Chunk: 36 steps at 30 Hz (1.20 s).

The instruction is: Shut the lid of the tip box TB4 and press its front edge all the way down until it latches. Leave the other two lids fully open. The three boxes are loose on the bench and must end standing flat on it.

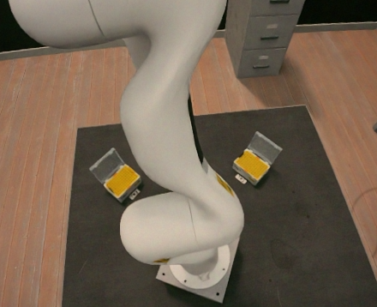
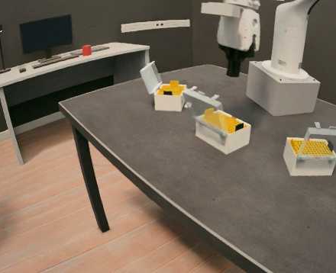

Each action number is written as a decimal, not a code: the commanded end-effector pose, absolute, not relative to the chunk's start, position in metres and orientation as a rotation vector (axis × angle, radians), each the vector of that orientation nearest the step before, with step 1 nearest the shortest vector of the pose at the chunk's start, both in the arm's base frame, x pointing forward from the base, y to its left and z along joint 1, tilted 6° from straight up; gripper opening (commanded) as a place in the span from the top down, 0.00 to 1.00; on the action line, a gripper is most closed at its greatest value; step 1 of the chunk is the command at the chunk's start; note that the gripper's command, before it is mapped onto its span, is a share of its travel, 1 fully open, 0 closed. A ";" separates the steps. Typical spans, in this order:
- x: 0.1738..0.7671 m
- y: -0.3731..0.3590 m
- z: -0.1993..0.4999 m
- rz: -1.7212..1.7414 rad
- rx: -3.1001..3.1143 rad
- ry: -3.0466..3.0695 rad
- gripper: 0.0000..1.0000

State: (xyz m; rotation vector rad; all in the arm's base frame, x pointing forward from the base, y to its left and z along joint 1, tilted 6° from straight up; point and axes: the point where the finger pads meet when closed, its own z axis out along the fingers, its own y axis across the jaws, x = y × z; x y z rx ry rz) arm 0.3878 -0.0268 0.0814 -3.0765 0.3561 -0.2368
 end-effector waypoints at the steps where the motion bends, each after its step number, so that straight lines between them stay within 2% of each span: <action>1: 0.410 -0.035 0.084 -0.078 -3.029 0.344 1.00; 26: 0.517 -0.077 0.093 -0.078 -3.029 0.344 1.00; 36: 0.520 -0.078 0.094 -0.078 -3.029 0.344 1.00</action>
